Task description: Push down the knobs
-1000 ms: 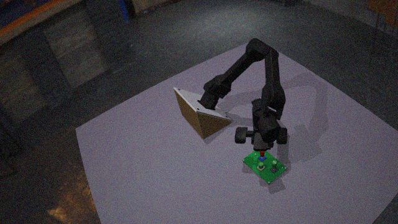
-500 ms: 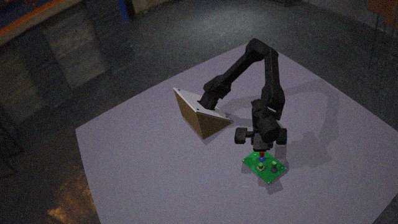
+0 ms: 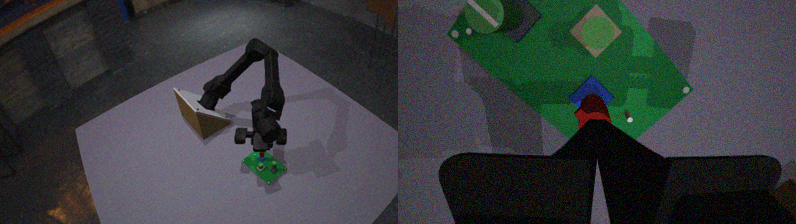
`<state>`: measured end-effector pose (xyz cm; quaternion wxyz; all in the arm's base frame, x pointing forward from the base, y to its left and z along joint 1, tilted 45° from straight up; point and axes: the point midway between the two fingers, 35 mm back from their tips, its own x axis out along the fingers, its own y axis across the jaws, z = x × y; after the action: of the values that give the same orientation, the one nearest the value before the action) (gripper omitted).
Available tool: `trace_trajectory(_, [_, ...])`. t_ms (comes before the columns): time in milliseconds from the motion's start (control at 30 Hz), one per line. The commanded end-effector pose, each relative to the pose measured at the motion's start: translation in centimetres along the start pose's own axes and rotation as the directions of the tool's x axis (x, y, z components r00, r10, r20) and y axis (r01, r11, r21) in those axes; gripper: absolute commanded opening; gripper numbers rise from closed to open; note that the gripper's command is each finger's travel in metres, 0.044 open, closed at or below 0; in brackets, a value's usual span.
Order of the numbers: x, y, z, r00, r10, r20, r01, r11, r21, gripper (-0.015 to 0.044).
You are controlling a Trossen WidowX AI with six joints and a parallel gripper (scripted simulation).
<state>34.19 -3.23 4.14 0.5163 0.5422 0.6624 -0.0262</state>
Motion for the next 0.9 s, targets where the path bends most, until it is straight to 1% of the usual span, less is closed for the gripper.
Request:
trace_trajectory(0, [0.89, 0.25, -0.07, 1.000, -0.002, -0.008, 0.002, 1.000, -0.011, 0.0000])
trace_trajectory(867, [1.39, 0.25, -0.08, 1.000, -0.002, -0.008, 0.002, 1.000, -0.011, 0.0000])
